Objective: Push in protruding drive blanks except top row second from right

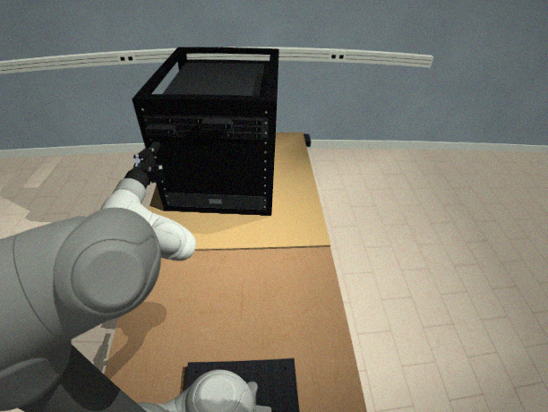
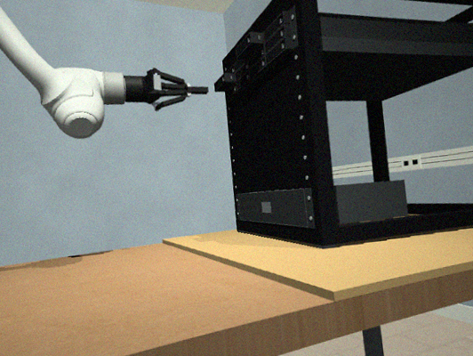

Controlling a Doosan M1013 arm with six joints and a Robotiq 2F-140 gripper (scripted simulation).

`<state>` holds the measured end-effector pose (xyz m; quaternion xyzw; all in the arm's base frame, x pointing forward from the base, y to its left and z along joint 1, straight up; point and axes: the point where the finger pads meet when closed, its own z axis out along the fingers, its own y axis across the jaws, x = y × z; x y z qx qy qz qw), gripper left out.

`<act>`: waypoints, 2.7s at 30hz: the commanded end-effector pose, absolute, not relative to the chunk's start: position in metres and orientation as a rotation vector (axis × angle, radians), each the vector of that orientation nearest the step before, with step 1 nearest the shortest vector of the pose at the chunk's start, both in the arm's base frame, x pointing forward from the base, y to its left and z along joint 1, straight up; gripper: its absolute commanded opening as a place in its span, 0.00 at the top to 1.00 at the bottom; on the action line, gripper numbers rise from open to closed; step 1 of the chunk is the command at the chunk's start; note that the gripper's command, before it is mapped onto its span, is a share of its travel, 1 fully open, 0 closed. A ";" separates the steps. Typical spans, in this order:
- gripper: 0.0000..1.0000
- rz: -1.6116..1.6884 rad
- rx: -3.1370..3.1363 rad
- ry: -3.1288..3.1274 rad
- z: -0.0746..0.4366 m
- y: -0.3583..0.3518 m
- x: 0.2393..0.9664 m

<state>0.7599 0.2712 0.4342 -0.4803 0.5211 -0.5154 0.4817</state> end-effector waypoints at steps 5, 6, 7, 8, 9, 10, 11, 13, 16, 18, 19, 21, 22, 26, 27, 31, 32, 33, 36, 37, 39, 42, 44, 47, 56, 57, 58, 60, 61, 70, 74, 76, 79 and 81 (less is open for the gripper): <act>0.90 -1.262 -1.169 1.273 0.433 0.270 0.757; 0.90 -1.262 -1.169 1.273 0.433 0.270 0.757; 0.90 -1.262 -1.169 1.273 0.433 0.270 0.757; 0.90 -1.262 -1.169 1.273 0.433 0.270 0.757; 0.90 -1.262 -1.169 1.273 0.433 0.270 0.757; 0.90 -1.262 -1.169 1.273 0.433 0.270 0.757; 0.90 -1.262 -1.169 1.273 0.433 0.270 0.757; 0.90 -1.262 -1.169 1.273 0.433 0.270 0.757; 0.90 -1.262 -1.169 1.273 0.433 0.270 0.757; 0.90 -1.262 -1.169 1.273 0.433 0.270 0.757; 0.90 -1.262 -1.169 1.273 0.433 0.270 0.757; 0.90 -1.262 -1.169 1.273 0.434 0.270 0.757; 0.90 -1.262 -1.169 1.273 0.435 0.269 0.756; 0.90 -1.262 -1.169 1.273 0.453 0.267 0.752; 0.90 -1.262 -1.169 1.273 0.456 0.267 0.752; 0.90 -1.262 -1.169 1.273 0.458 0.266 0.751; 0.90 -1.262 -1.169 1.273 0.458 0.266 0.751; 0.90 -1.262 -1.169 1.273 0.458 0.266 0.753; 0.90 -1.262 -1.169 1.273 0.458 0.265 0.765; 0.90 -1.262 -1.169 1.273 0.458 0.265 0.771; 0.90 -1.262 -1.169 1.273 0.458 0.264 0.782; 0.90 -1.262 -1.169 1.273 0.458 0.263 0.790; 0.90 -1.262 -1.169 1.273 0.458 0.263 0.790; 0.90 -1.262 -1.169 1.273 0.458 0.263 0.790; 0.90 -1.262 -1.169 1.273 0.458 0.263 0.790; 0.90 -1.262 -1.169 1.273 0.458 0.263 0.790; 0.90 -1.262 -1.169 1.273 0.458 0.263 0.790; 0.90 -1.262 -1.169 1.273 0.458 0.263 0.790; 0.90 -1.262 -1.169 1.273 0.458 0.263 0.790; 0.90 -1.262 -1.169 1.273 0.458 0.263 0.790; 0.90 -1.262 -1.169 1.273 0.458 0.263 0.790; 0.90 -1.262 -1.169 1.273 0.458 0.263 0.790; 0.90 -1.262 -1.169 1.273 0.458 0.263 0.790; 0.90 -1.262 -1.169 1.273 0.458 0.263 0.790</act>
